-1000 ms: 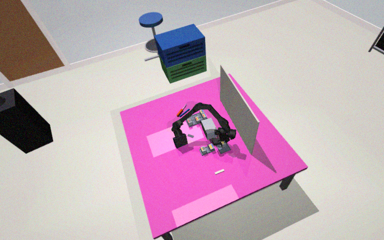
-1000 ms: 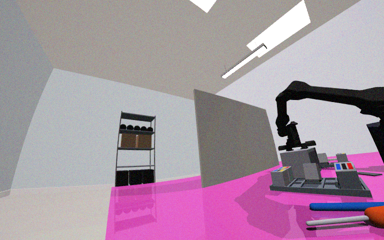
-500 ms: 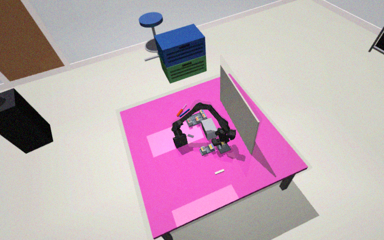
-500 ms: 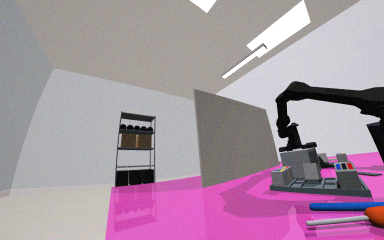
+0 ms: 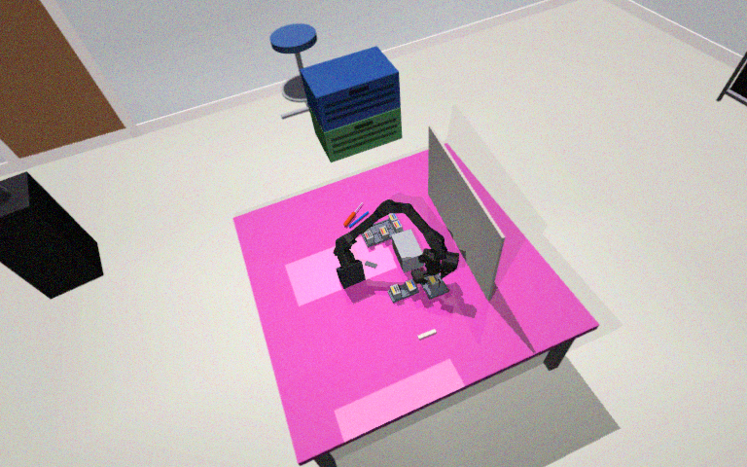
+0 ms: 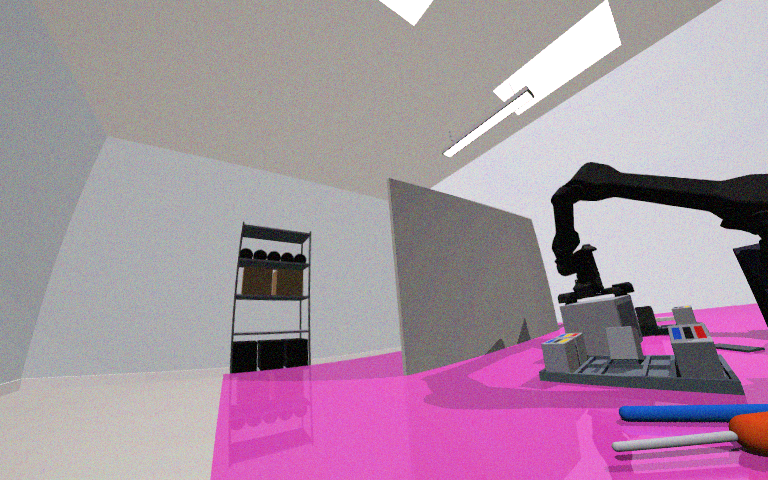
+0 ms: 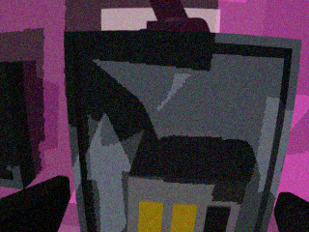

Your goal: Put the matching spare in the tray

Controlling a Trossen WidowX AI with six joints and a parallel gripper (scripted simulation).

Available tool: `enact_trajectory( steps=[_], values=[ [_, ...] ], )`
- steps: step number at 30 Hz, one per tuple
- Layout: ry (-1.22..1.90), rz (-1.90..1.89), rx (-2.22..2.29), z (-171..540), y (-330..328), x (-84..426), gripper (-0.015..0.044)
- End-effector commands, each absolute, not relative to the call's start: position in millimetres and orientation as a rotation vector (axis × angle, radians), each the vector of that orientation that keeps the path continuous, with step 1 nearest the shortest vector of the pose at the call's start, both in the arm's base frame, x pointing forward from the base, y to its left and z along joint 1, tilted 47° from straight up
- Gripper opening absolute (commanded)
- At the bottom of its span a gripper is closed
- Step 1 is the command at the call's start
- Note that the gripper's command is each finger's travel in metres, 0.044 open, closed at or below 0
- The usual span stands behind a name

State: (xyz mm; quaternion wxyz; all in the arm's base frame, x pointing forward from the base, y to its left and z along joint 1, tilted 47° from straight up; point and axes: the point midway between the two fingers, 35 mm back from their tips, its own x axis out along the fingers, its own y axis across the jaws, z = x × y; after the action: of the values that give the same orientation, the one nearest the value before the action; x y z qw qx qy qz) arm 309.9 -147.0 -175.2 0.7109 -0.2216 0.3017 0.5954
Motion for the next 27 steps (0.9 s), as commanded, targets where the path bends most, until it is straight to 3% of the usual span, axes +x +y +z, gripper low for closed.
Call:
enact_trajectory(
  steps=[1, 6, 27],
  values=[
    [0.672, 1.308, -0.504, -150.0, -179.4, 309.1, 0.044],
    [0.672, 1.309, -0.498, -103.7, -222.2, 296.7, 0.044],
    [0.675, 1.282, -0.509, -105.0, -224.5, 298.7, 0.044]
  ],
)
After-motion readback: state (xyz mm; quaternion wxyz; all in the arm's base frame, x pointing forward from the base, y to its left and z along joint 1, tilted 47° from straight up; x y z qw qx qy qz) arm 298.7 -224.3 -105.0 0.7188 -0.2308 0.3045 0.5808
